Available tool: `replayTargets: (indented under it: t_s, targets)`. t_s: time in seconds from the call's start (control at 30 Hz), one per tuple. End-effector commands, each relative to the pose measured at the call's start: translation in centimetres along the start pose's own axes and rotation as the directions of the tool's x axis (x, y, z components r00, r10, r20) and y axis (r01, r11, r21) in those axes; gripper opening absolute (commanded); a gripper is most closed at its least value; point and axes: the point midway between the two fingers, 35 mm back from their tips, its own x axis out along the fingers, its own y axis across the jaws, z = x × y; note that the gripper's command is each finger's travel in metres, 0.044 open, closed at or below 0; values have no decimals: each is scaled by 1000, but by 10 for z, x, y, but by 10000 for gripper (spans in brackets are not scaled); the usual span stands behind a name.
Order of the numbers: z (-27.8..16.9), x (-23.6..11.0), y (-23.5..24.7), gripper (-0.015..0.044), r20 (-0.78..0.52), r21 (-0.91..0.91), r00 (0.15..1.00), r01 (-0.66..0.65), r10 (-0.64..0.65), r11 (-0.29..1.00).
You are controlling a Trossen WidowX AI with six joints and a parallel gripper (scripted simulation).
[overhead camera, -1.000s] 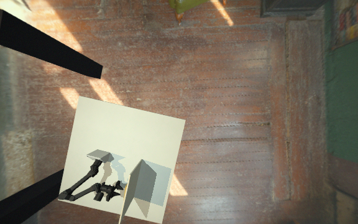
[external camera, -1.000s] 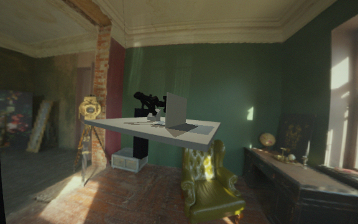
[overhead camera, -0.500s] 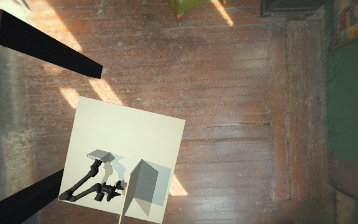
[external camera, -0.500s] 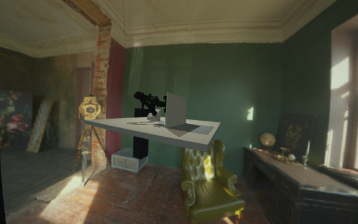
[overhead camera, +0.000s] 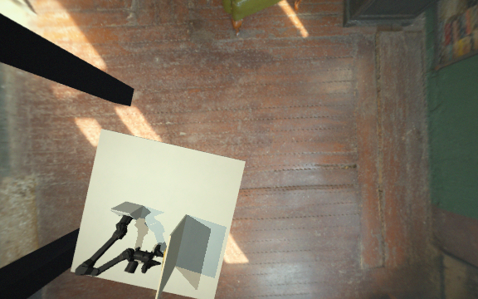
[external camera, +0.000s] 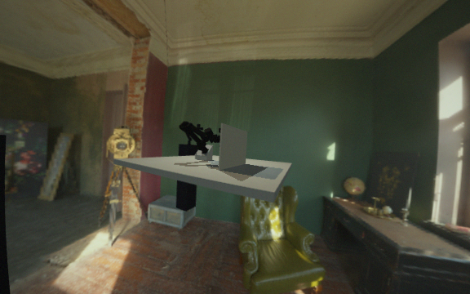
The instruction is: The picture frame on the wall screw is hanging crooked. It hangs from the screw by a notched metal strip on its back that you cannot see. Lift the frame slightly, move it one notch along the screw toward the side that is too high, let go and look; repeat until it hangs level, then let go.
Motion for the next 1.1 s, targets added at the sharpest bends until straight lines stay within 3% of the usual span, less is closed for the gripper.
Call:
replayTargets:
  t_s: [0.0, 1.07]
  targets:
    - [0, 7, -1, 260, 5, -5, 1000, 2, -2, 1000]
    - [0, 11, -1, 260, 5, -5, 1000, 2, -2, 1000]
